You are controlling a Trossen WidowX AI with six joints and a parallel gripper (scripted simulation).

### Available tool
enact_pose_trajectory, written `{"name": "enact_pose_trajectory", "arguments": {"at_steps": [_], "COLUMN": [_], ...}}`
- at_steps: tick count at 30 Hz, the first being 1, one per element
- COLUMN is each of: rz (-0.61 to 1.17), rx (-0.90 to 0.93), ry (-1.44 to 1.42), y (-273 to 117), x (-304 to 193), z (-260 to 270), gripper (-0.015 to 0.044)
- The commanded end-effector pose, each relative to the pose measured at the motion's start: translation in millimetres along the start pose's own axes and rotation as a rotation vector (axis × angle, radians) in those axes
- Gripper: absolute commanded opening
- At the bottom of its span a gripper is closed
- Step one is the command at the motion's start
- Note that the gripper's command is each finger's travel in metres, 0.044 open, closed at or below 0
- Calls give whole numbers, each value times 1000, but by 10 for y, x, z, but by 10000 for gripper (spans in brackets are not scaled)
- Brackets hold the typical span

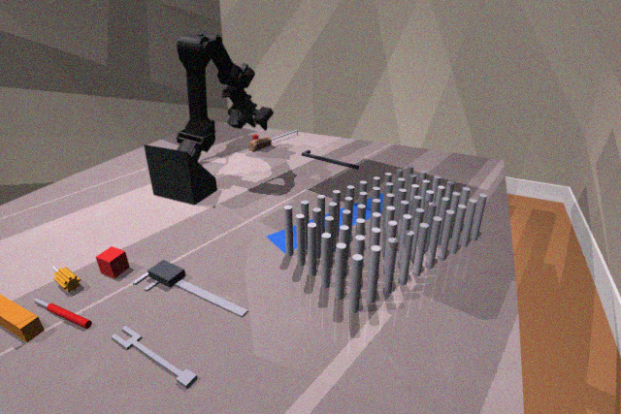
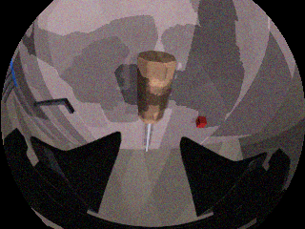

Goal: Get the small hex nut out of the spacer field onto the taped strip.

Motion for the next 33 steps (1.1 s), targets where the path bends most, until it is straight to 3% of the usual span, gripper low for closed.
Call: {"name": "enact_pose_trajectory", "arguments": {"at_steps": [1, 33], "rz": [-11, -12], "rx": [1, 1], "ry": [-11, -11], "y": [67, 489], "x": [61, 354], "z": [0, 34], "gripper": [280, 280]}}
Point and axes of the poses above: the point midway between the two fingers, 35 mm back from their tips, its own y axis out along the fingers, its own z axis across the jaws, x = y × z, the point moved 5 cm from there along -y, back along the fingers, and after that the axes turned 5 degrees about y, right-handed, at the moved point
